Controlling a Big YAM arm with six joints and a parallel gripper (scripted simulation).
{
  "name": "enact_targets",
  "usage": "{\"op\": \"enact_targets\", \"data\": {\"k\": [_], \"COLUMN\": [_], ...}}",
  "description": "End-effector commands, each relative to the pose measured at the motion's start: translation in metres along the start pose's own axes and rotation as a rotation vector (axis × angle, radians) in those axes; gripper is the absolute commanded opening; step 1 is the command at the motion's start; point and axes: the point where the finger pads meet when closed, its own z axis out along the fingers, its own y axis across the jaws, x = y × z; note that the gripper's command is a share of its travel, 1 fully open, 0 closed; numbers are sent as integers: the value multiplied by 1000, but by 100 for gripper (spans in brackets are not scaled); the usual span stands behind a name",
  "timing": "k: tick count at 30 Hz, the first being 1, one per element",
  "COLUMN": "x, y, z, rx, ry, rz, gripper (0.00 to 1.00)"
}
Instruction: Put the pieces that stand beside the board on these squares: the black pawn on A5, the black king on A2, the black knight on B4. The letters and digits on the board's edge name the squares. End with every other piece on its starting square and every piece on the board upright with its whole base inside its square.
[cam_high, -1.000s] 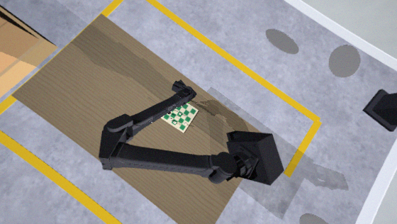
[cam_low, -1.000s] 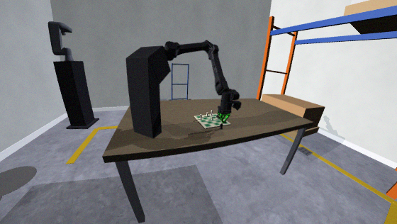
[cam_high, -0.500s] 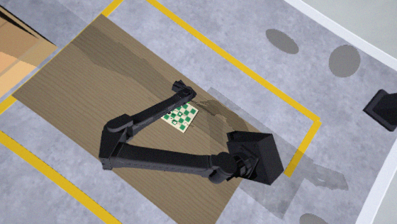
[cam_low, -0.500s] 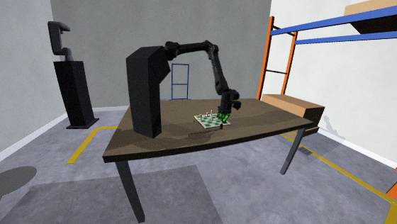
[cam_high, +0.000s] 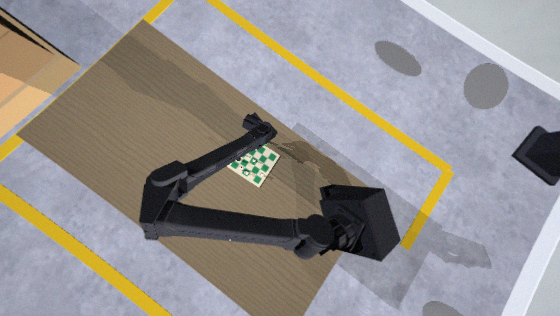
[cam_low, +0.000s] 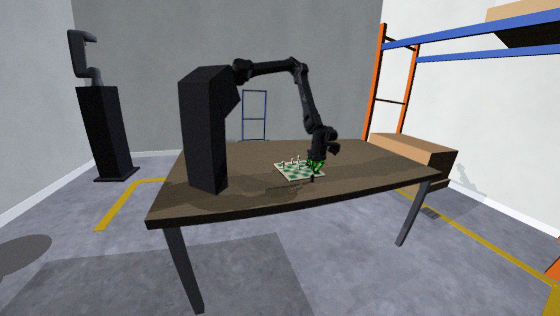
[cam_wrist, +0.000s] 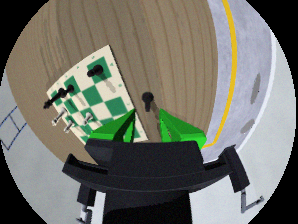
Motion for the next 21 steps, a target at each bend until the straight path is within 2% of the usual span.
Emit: {"op": "enact_targets", "data": {"k": [1, 8, 13, 21], "x": [3, 4, 16, 19], "y": [1, 1, -2, -2], "z": [8, 8, 7, 7], "rx": [-4, -4, 2, 2], "ry": [6, 5, 17, 17], "rz": [-2, -2, 13, 12], "gripper": [35, 35, 35, 35]}}
